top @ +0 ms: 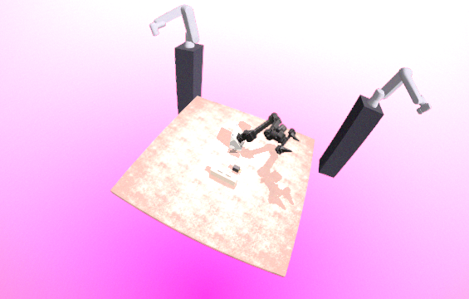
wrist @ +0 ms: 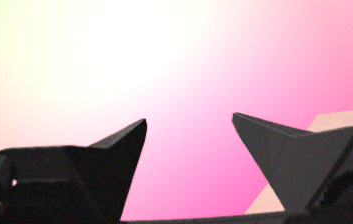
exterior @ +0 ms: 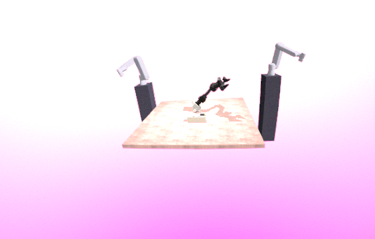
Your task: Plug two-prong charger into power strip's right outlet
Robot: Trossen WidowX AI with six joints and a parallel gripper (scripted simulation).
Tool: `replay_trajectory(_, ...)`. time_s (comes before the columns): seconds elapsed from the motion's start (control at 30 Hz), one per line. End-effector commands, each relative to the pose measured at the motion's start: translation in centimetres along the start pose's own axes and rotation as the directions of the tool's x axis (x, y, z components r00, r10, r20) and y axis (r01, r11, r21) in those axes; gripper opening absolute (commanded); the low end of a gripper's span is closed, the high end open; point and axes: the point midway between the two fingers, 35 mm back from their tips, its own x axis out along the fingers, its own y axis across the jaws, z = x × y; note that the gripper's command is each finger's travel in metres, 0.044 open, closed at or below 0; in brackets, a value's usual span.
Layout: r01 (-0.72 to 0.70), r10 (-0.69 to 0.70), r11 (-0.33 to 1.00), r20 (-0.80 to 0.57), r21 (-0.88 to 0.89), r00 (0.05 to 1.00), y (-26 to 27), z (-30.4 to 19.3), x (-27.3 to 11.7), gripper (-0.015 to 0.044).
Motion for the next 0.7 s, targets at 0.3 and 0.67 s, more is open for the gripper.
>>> replay_trajectory(0.3, 0.169, -0.165, 0.976, 0.042, -0.138, 0.985, -4.9, 1.4, 0.3, 0.0440)
replay_trajectory(0.67, 0.356, -0.359, 0.874, 0.054, -0.331, 0.932, -10.0, 2.6, 0.0, 0.0440)
